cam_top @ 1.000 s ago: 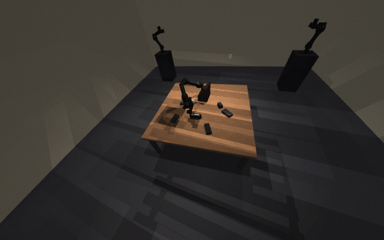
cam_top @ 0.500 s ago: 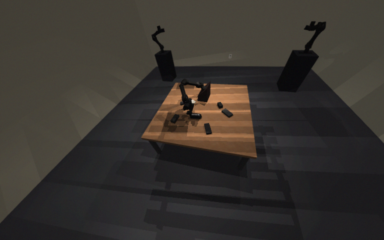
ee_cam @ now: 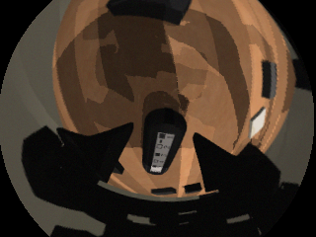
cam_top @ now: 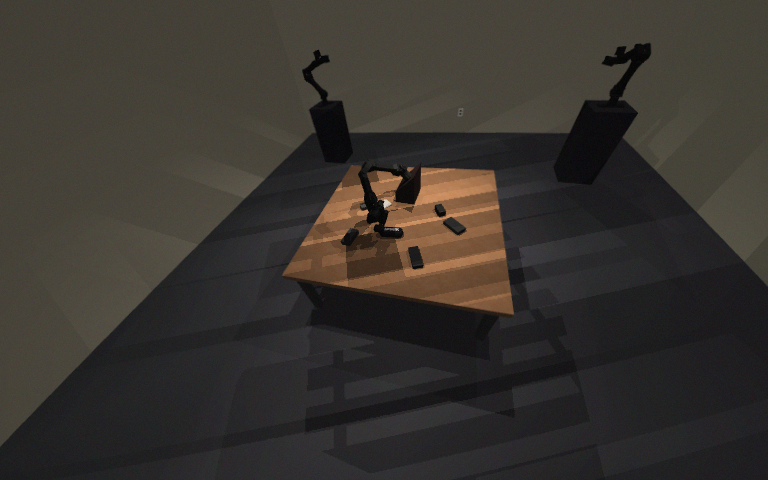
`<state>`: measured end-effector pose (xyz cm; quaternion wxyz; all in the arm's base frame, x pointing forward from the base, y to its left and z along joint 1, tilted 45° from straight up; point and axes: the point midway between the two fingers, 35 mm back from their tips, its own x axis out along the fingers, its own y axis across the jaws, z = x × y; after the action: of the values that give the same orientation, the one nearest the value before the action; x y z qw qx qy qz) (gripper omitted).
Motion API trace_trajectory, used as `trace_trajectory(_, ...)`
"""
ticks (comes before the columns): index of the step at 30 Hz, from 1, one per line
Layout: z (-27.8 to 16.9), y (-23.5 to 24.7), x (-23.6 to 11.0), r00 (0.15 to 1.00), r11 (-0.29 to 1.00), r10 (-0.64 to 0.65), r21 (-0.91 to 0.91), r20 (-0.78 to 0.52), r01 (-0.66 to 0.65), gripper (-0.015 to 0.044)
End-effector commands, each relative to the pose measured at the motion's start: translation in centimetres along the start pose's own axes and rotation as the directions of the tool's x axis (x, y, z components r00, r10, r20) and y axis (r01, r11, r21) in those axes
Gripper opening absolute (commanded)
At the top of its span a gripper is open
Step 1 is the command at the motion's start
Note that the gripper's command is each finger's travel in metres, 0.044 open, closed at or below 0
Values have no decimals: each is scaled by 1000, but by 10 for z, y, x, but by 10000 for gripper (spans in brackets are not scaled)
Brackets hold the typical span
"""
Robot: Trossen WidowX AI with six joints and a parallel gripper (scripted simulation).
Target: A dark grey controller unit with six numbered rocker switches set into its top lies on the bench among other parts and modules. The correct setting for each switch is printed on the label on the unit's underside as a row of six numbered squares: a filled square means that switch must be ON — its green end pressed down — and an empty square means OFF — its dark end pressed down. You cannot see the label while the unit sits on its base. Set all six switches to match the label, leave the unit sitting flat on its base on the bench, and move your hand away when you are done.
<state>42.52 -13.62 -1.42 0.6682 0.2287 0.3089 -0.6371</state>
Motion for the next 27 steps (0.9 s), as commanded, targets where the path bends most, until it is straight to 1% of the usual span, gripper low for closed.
trace_trajectory(1,0,-1,8,1000,1000,-4,-4,4,4,440)
trace_trajectory(10,1,-2,20,1000,1000,-4,-4,5,4,440)
trace_trajectory(14,1,-2,20,1000,1000,-4,-4,5,4,335)
trace_trajectory(15,1,-2,20,1000,1000,-4,-4,5,4,328)
trace_trajectory(27,1,-2,20,1000,1000,-4,-4,5,4,325)
